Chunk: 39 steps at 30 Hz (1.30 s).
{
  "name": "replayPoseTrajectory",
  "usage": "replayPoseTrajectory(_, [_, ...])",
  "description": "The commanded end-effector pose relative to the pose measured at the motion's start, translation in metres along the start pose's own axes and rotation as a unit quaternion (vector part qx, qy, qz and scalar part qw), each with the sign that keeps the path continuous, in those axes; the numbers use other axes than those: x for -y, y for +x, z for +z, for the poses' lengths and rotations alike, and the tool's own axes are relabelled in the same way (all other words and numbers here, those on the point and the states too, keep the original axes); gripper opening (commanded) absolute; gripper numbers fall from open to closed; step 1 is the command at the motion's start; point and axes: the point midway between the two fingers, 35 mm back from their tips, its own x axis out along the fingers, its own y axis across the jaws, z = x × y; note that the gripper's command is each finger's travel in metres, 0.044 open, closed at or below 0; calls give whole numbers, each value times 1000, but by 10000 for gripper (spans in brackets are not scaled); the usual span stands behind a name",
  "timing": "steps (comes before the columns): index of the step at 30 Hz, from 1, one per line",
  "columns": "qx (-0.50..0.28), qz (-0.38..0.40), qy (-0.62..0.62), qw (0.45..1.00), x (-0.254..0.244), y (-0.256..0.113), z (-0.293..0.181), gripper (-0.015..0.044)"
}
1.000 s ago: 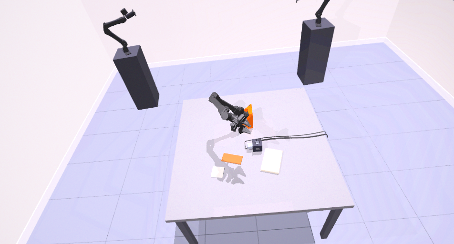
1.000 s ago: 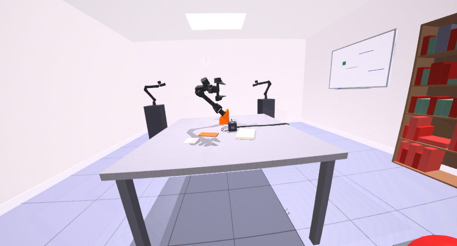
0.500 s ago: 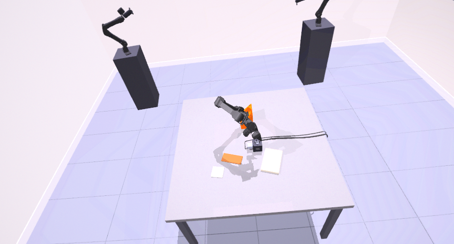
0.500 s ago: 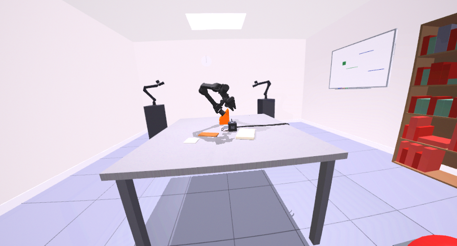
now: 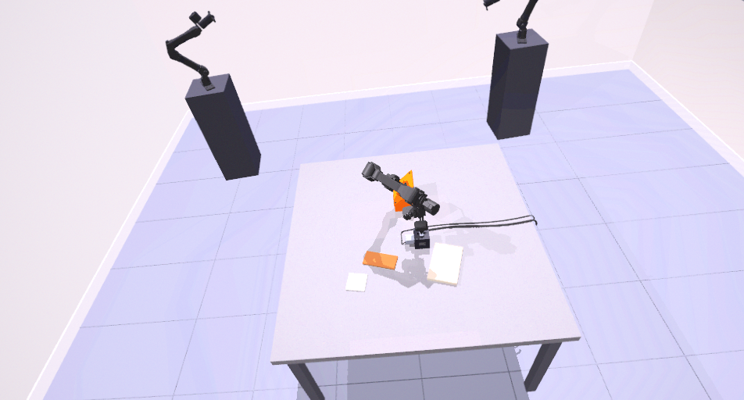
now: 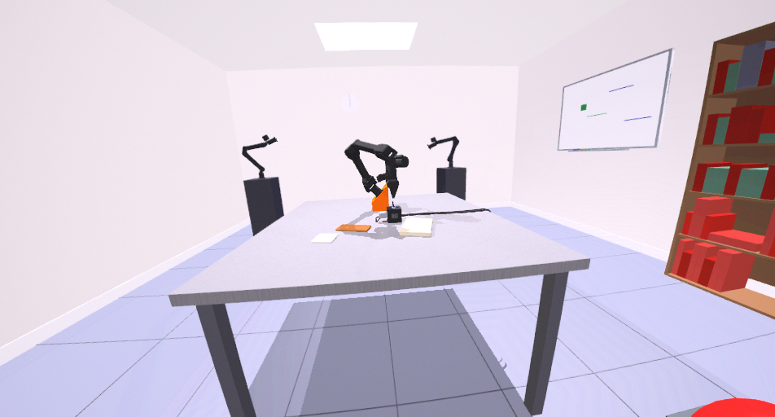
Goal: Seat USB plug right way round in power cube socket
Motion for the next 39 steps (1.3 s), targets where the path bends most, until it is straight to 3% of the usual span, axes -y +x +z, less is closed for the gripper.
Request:
replayPoseTrajectory(1, [14,0,7,1000,0,1,2,440])
replayPoseTrajectory(39, [14,1,7,1000,0,32,3,440])
